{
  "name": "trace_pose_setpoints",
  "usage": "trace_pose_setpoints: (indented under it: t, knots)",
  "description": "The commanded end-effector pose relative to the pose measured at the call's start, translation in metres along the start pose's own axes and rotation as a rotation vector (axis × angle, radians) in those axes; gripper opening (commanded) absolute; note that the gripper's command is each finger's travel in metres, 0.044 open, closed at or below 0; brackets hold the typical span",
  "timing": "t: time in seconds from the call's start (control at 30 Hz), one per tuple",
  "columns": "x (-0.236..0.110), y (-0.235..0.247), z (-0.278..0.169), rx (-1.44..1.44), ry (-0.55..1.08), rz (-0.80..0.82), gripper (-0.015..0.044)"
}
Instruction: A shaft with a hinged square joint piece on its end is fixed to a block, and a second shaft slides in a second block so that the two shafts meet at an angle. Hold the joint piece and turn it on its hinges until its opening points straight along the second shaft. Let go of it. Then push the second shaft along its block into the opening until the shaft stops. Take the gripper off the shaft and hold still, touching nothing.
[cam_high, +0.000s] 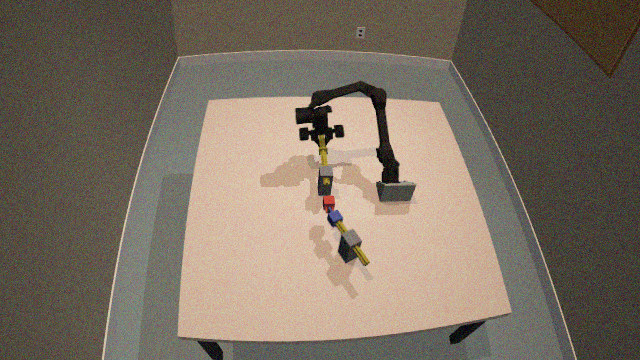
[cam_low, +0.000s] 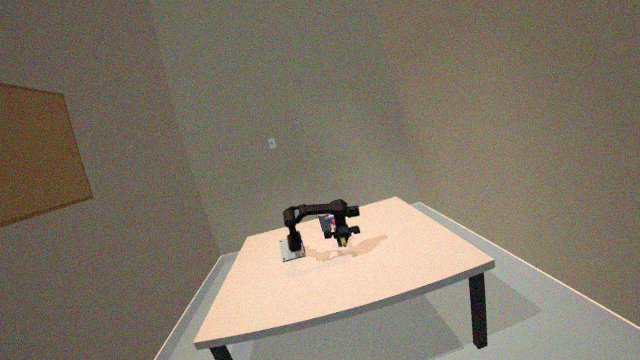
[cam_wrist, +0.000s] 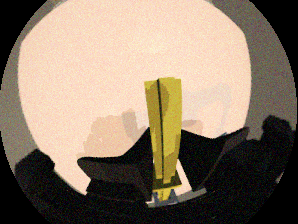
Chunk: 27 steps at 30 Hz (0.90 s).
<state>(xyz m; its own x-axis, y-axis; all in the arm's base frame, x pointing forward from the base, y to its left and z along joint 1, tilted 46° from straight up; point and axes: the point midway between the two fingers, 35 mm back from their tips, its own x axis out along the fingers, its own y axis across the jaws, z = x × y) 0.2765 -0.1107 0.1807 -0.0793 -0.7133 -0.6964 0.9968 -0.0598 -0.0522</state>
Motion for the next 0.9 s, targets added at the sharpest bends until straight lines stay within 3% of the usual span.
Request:
trace_pose_setpoints:
  t: [0.0,0.67,0.87]
  knots:
    - [0.0002,0.0001,0.0008,-0.004,-0.005,0.001,0.0069]
    - [-0.0006,0.0006,0.0005,-0.004,-0.006,0.106,0.0067]
    - [-0.0001,0.0002,-0.0002,-0.001,0.001,0.085,0.0027]
